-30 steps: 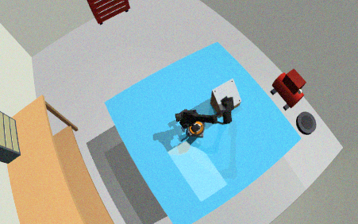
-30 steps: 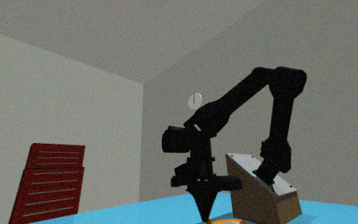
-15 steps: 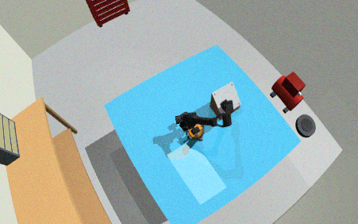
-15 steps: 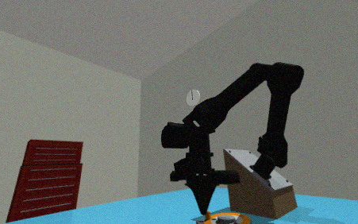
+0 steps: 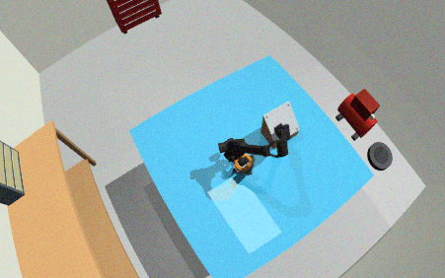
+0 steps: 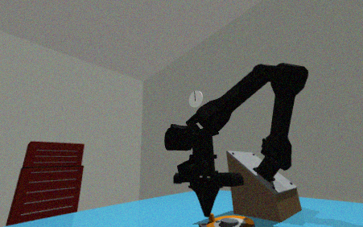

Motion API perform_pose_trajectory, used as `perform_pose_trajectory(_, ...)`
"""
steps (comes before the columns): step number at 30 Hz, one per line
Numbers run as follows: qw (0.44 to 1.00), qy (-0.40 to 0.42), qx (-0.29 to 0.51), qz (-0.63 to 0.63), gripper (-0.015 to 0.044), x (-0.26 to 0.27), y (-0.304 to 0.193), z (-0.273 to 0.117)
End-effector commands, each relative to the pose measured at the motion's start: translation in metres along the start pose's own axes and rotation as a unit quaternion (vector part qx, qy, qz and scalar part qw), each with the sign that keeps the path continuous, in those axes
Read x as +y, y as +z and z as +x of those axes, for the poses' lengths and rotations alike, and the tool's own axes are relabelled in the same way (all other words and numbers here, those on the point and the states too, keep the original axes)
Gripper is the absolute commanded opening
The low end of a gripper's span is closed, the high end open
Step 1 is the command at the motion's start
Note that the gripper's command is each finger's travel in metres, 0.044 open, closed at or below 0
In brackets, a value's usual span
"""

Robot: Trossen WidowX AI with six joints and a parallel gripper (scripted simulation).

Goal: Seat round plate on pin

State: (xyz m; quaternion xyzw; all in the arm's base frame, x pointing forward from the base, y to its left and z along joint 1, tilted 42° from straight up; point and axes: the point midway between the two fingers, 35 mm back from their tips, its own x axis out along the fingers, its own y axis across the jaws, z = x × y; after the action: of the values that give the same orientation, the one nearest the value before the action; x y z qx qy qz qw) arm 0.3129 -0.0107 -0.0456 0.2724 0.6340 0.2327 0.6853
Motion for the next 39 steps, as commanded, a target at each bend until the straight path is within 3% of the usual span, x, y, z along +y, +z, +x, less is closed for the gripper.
perform_pose_trajectory(1,1.0,0.001,0.007,0.004,0.0,-0.001,-0.008,0.003)
perform_pose_trajectory(39,1.0,0.001,0.008,0.004,0.0,-0.002,-0.029,-0.002)
